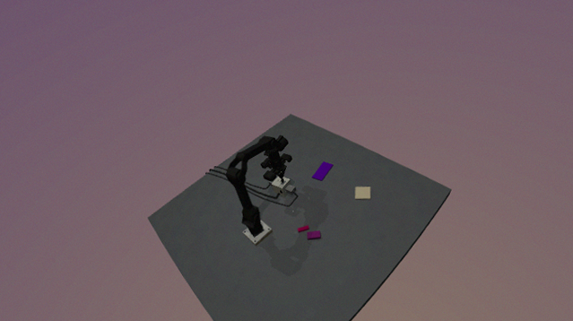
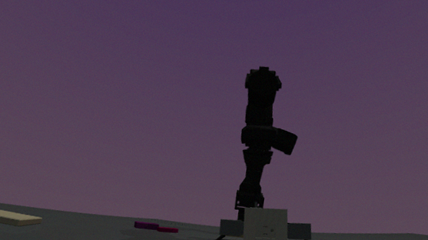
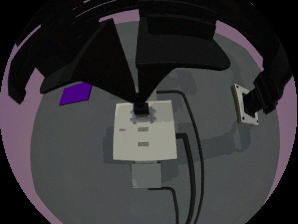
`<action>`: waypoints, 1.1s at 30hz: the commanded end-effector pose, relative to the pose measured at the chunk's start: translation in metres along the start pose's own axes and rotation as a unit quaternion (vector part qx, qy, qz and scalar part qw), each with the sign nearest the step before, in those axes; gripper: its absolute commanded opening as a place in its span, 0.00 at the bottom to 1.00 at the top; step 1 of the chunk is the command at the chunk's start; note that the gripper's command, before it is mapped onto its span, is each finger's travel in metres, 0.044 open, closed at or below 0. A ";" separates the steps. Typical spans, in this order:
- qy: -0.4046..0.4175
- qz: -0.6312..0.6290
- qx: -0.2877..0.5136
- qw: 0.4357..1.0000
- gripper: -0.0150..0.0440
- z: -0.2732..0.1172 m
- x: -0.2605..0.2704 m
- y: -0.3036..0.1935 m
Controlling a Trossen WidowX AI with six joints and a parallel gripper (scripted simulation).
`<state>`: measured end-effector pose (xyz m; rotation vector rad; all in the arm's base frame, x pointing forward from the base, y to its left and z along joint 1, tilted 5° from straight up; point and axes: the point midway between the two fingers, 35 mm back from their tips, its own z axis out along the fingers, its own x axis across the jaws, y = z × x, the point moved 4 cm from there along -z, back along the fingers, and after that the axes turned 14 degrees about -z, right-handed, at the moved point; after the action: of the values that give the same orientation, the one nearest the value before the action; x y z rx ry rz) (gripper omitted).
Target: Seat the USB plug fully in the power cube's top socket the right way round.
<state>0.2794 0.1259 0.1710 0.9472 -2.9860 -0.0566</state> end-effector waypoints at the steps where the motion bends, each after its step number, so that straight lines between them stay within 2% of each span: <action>1: 0.000 0.003 0.003 1.000 0.25 0.001 0.000 -0.001; 33: 0.000 0.003 0.003 1.000 0.25 0.005 0.000 0.000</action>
<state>0.2793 0.1261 0.1671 0.9473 -2.9860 -0.0560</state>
